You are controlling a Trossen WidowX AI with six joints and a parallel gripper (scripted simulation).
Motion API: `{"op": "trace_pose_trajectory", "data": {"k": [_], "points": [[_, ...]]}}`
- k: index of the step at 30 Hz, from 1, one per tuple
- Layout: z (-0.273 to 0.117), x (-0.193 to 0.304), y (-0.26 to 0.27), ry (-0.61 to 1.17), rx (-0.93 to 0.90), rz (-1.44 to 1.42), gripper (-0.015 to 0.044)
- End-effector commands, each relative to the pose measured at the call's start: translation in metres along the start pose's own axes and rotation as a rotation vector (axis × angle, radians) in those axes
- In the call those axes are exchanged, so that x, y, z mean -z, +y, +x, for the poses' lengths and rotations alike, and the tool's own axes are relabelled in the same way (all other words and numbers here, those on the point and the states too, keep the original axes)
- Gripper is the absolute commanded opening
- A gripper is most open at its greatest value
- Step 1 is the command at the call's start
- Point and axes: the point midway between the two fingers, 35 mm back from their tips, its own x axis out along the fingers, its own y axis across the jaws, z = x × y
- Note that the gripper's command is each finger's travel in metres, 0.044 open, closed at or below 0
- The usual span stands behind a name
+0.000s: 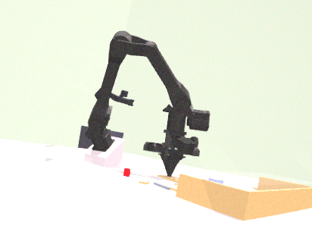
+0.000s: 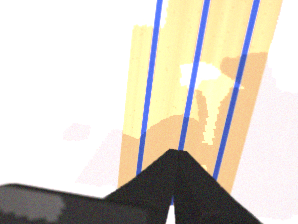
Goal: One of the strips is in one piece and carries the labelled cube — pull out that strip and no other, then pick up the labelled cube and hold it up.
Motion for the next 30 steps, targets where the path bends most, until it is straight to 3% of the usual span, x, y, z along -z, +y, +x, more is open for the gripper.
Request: {"op": "trace_pose_trajectory", "data": {"k": [1, 12, 17, 22, 30], "points": [[0.004, 0.008, -0.005, 0.029, 0.01, -0.006, 0.0], [0.004, 0.008, -0.005, 0.029, 0.01, -0.006, 0.0], [-0.04, -0.002, 0.001, 0.028, 0.007, -0.006, 0.0], [-0.042, -0.002, 0.001, 0.03, 0.008, -0.006, 0.0], [-0.04, -0.036, -0.001, 0.028, 0.01, 0.061, 0.021]]}}
